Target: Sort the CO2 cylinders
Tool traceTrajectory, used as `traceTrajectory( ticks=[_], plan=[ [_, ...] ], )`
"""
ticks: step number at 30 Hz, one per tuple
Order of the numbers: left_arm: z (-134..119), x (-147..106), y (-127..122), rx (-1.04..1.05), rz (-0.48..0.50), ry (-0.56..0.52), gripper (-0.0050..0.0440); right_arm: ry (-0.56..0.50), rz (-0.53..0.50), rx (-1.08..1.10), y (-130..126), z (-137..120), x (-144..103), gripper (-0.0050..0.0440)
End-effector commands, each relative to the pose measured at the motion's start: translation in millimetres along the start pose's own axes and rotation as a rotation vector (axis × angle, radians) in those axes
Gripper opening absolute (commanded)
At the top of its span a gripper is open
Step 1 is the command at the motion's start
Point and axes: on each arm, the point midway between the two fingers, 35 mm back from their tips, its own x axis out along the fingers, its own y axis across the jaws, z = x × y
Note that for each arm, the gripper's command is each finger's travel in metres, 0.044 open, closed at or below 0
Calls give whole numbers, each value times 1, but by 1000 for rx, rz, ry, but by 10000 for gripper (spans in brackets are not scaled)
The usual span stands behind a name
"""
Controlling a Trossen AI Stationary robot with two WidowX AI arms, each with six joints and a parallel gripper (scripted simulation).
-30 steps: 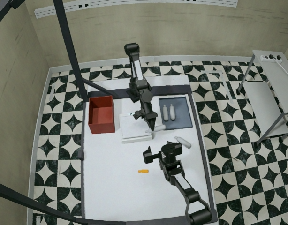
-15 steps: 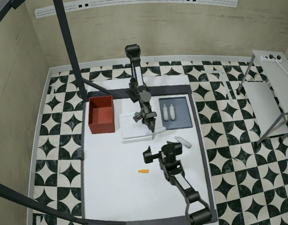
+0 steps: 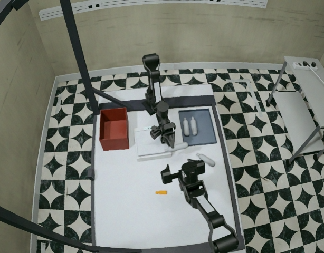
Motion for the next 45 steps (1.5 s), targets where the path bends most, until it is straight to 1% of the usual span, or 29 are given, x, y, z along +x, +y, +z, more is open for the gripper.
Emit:
traceTrajectory(
  ticks=[1,3,10,11,14,19,22,24,29,30,34,37,45],
  plan=[
    [1,-1,19,7,116,0,-50,32,1,-1,1,-13,-5,440],
    [1,-1,31,6,164,0,-50,32,1,-1,1,-13,-5,440],
    [1,0,33,6,170,0,-50,32,1,-1,1,-13,-5,440],
    [1,-1,42,6,193,0,-50,32,1,-1,1,-13,-5,440],
    [1,-1,46,6,193,0,-50,32,1,-1,1,-13,-5,440],
    [1,-1,46,6,193,0,-50,32,1,-1,1,-13,-5,440],
    [1,-1,47,6,195,0,-50,31,3,-4,1,-16,3,440],
    [1,-1,47,6,195,0,-50,31,3,-4,1,-16,3,440],
    [1,-1,47,6,195,0,-50,31,2,-3,2,-25,26,440],
    [1,-2,40,2,175,-1,-50,31,2,-3,1,-26,30,440],
    [1,-2,40,2,175,-1,-50,32,1,-3,1,-31,42,440],
    [1,-2,40,2,175,-1,-50,32,0,-3,1,-32,45,440],
    [1,-2,40,2,175,-1,-50,40,0,-3,1,-35,43,440]
  ],
)
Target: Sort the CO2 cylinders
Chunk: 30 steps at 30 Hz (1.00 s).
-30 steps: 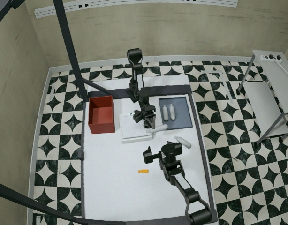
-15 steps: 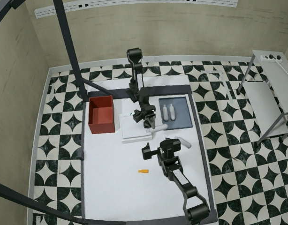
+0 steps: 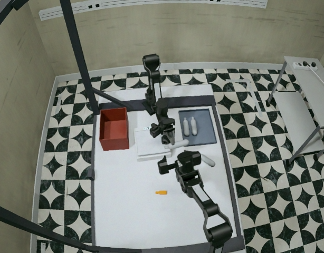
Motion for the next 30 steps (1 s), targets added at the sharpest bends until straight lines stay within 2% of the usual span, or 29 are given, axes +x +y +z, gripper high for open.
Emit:
traceTrajectory(
  ticks=[1,6,7,13,28,30],
  plan=[
    [0,2,12,3,35,0,-50,38,-2,-2,1,-18,-4,440],
    [0,2,12,3,35,0,-50,34,-1,-1,0,-15,-6,440],
    [1,4,18,0,50,3,-50,40,0,13,2,-18,-8,440],
    [2,3,18,-30,22,25,-50,56,8,112,9,-22,-19,440],
    [8,0,27,-230,-169,201,-50,245,9,989,64,-60,-103,440],
    [8,0,27,-230,-169,201,-50,245,9,989,64,-60,-103,440]
  ],
)
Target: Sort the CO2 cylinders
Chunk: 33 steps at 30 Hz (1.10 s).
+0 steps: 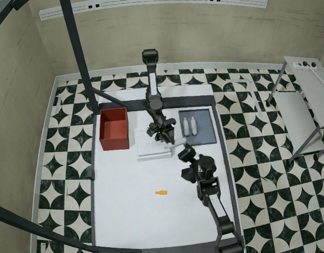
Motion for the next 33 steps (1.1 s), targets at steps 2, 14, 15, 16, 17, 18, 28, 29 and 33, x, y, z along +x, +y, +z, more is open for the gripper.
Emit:
traceTrajectory(
  ticks=[2,14,15,16,17,18,28,29,33],
  plan=[
    [5,0,17,-60,-27,41,-50,55,-39,206,-7,-22,-25,440],
    [6,0,9,-176,-207,178,-50,145,-125,776,-1,-59,-77,440],
    [6,0,9,-187,-220,189,-50,151,-135,823,-1,-62,-81,440],
    [6,0,9,-187,-220,189,-50,151,-135,823,-1,-62,-81,440],
    [6,0,9,-187,-220,189,-50,151,-135,823,-1,-62,-81,440],
    [6,0,9,-201,-236,202,-50,158,-147,882,0,-65,-87,440],
    [6,0,10,-333,-391,330,-50,198,-281,1373,8,-86,-133,440],
    [6,0,10,-347,-408,345,-50,199,-295,1419,9,-88,-137,440],
    [6,0,10,-394,-464,391,-50,201,-343,1558,12,-92,-151,440]
  ],
)
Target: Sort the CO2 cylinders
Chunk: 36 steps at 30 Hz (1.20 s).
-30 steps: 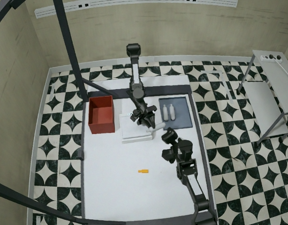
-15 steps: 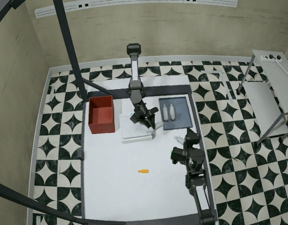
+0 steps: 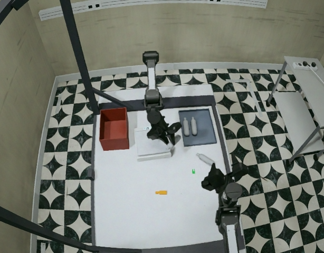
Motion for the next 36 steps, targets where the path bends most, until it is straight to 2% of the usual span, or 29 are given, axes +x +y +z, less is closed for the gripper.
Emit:
traceTrajectory(
  ticks=[1,10,16,18,23,27,36],
  plan=[
    [8,-6,12,-55,-21,13,-50,-21,-37,104,-11,3,-12,440],
    [21,2,24,-303,-242,158,-50,-67,-132,582,-33,-6,-51,440],
    [19,9,25,-419,-383,268,-50,-97,-163,761,-40,-10,-65,440],
    [19,9,25,-419,-383,268,-50,-97,-163,761,-40,-10,-65,440],
    [4,4,16,-490,-536,430,-50,-115,-180,852,-43,-12,-72,440],
    [1,6,15,-529,-597,488,-50,-106,-175,862,-41,-13,-70,440],
    [2,3,16,-545,-613,496,-50,-112,-179,858,-44,-11,-70,440]
  ],
)
